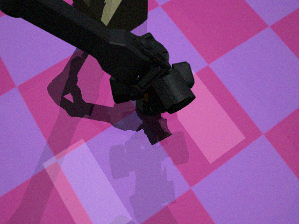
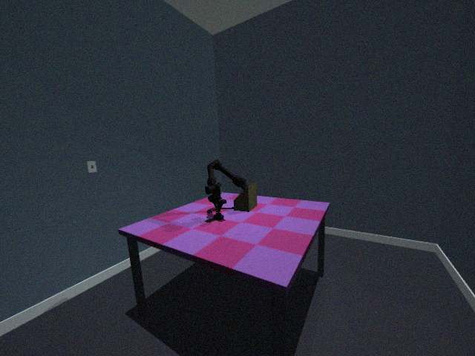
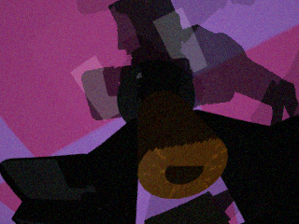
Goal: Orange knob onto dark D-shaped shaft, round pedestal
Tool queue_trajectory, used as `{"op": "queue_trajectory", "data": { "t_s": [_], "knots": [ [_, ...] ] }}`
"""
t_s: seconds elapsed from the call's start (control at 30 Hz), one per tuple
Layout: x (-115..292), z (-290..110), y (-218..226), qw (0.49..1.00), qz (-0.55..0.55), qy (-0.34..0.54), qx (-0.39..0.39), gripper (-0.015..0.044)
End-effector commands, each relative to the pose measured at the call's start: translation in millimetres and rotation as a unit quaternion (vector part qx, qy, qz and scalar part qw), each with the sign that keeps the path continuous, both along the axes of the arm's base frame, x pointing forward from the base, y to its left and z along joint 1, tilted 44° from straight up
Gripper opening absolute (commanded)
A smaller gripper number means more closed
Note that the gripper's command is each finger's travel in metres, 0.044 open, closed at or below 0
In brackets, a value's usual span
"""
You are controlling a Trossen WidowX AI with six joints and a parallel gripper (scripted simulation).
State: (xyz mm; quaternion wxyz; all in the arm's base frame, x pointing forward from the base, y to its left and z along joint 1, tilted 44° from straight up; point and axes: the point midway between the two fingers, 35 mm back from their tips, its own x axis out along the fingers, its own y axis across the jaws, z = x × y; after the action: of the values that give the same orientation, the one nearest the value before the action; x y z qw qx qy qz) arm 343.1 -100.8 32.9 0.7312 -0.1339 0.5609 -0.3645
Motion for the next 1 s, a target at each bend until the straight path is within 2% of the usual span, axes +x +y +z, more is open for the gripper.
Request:
{"op": "queue_trajectory", "data": {
  "t_s": [0.0,0.2,0.73,0.97],
  "knots": [
    [-0.5,-1.3,0.6,1.000,0.005,0.005,-0.002,0.0000],
    [-1.0,-1.5,0.4,1.000,0.019,0.018,-0.004,0.0000],
    [-2.1,-1.6,-0.6,1.000,-0.020,-0.019,0.002,0.0000],
    [-0.8,-3.8,-2.9,1.000,-0.003,-0.003,-0.001,0.0000]
  ]
}}
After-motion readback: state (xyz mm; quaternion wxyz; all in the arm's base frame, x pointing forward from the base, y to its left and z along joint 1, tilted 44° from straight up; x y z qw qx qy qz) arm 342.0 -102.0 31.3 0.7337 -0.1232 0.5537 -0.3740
